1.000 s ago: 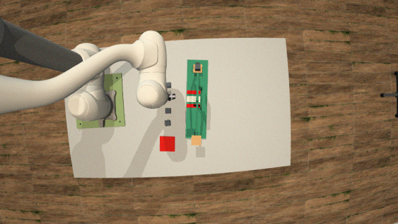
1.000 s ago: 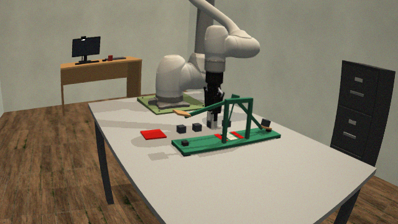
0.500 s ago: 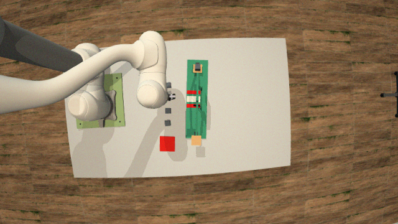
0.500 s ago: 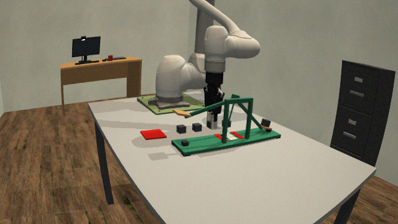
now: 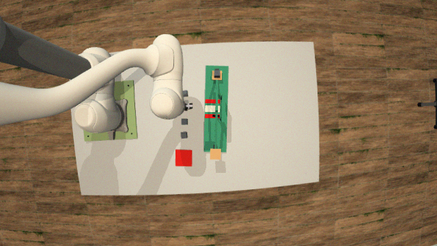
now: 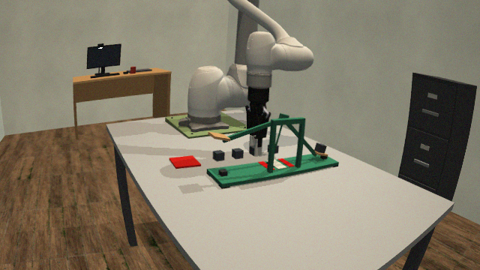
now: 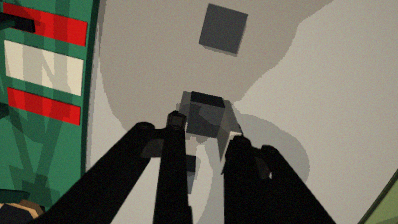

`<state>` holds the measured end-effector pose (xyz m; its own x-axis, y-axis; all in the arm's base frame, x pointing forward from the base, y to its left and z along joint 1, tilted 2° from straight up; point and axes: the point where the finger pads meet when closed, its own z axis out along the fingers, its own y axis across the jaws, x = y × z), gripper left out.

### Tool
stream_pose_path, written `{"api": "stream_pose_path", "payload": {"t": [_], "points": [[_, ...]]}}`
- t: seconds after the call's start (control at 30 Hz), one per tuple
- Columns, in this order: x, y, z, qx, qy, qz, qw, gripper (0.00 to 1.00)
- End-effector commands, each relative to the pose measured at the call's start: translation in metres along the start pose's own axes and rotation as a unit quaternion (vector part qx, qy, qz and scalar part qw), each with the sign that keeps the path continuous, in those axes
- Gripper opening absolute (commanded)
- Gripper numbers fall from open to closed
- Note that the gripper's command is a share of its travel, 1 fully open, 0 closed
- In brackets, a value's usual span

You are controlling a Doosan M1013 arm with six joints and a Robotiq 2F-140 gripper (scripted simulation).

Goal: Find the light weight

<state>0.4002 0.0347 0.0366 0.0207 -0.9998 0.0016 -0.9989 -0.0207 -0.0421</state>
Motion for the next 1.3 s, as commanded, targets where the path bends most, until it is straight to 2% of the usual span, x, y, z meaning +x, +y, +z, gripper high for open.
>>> {"api": "stream_pose_path", "payload": {"t": [0.0, 1.03, 1.27], "points": [[0.0000, 0.0000, 0.0000, 0.000, 0.000, 0.000, 1.000, 0.24], [0.0000, 0.0000, 0.0000, 0.000, 0.000, 0.000, 1.000, 0.24], [0.0000, 0.0000, 0.0000, 0.000, 0.000, 0.000, 1.000, 0.31]]}}
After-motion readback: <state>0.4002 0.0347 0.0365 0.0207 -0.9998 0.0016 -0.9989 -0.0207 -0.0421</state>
